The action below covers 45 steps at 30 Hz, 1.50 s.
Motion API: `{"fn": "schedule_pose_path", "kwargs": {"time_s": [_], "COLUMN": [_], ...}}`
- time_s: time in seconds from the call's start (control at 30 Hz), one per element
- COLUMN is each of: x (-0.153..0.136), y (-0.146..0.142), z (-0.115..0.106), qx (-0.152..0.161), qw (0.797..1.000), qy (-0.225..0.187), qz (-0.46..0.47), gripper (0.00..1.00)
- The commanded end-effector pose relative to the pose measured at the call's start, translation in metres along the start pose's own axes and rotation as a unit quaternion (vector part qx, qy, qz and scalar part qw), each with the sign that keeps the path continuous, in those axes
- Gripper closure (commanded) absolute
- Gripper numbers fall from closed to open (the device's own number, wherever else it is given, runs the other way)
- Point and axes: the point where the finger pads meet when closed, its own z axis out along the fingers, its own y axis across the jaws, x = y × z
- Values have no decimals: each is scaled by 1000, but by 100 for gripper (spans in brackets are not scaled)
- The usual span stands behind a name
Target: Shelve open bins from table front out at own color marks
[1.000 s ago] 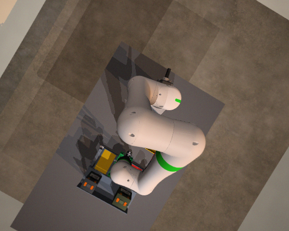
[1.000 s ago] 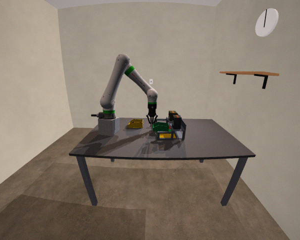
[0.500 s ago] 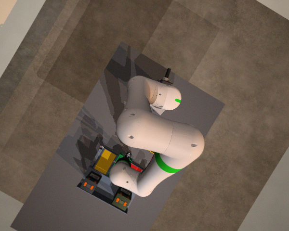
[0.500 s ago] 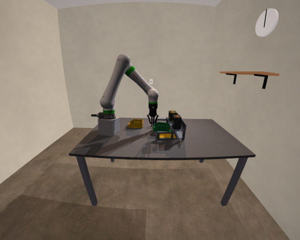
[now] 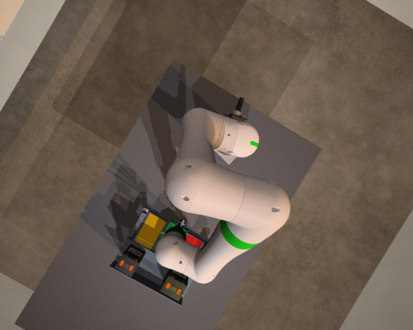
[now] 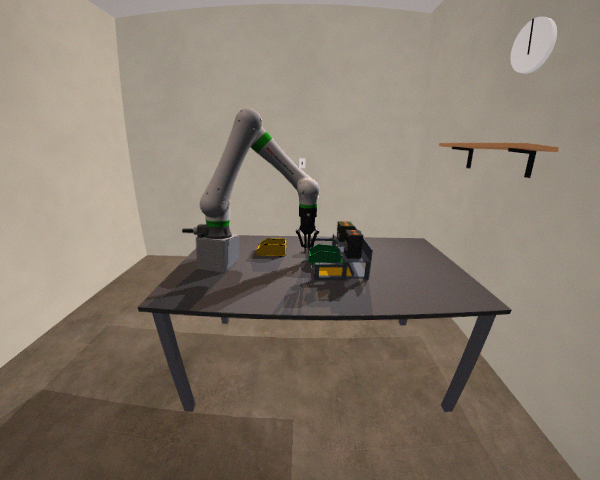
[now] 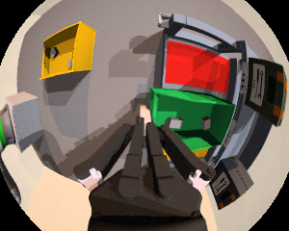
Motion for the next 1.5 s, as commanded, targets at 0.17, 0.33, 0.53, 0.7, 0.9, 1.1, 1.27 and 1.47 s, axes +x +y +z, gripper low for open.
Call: {"fn": "schedule_pose_path", "kwargs": {"time_s": [0.17, 0.33, 0.53, 0.7, 0.9, 1.1, 1.27, 1.47], "x": [0, 0, 0, 0, 0, 0, 0, 0], "y": [5, 9, 13, 16, 20, 23, 25, 28], "z": [0, 0, 0, 0, 0, 0, 0, 0], "qx": [0, 0, 0, 0, 0, 0, 0, 0], "qw": [1000, 1000, 1000, 1000, 1000, 1000, 1000, 1000], "qy": [0, 0, 0, 0, 0, 0, 0, 0], "qz": [0, 0, 0, 0, 0, 0, 0, 0], "gripper": [100, 100, 100, 100, 100, 100, 100, 100]}}
